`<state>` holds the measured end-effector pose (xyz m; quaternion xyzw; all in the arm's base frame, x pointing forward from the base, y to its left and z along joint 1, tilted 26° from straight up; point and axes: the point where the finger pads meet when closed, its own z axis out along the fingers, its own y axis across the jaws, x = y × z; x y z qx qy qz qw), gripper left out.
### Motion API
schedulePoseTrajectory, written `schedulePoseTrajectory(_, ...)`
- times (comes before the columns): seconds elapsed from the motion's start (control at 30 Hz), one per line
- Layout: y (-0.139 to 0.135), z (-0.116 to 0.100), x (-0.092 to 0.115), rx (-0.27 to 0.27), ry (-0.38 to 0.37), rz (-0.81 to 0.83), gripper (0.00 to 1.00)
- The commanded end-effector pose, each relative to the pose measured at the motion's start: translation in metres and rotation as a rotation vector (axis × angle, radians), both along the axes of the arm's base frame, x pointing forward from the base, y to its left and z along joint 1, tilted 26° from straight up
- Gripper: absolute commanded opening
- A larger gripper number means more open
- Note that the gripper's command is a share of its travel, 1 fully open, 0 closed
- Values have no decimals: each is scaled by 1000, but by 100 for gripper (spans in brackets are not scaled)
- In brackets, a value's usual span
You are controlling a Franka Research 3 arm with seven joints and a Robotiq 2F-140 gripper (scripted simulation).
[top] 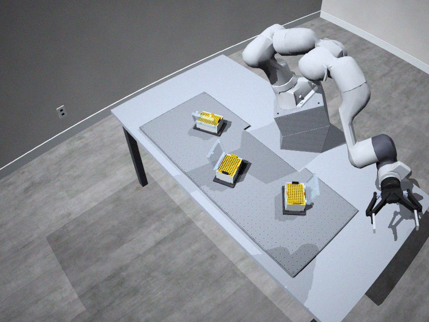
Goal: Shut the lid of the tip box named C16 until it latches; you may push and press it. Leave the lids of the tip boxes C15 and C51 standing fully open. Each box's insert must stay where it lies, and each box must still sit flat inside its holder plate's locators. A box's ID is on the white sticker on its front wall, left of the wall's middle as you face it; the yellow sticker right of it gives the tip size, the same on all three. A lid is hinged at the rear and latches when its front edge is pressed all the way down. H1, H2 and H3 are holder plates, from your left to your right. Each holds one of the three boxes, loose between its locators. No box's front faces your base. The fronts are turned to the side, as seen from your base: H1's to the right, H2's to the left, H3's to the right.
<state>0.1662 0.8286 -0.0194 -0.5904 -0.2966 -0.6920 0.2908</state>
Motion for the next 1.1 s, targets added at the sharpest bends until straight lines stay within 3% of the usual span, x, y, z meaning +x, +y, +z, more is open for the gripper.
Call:
schedulePoseTrajectory(0.0,0,0,0,0,0,0,100)
schedulePoseTrajectory(0.53,0,0,0,0,0,0,100)
schedulePoseTrajectory(0.67,-8,1,18,38,64,-111,100)
schedulePoseTrajectory(0.93,-23,4,51,42,71,-123,100)
schedulePoseTrajectory(1.07,-30,4,64,72,117,-206,100)
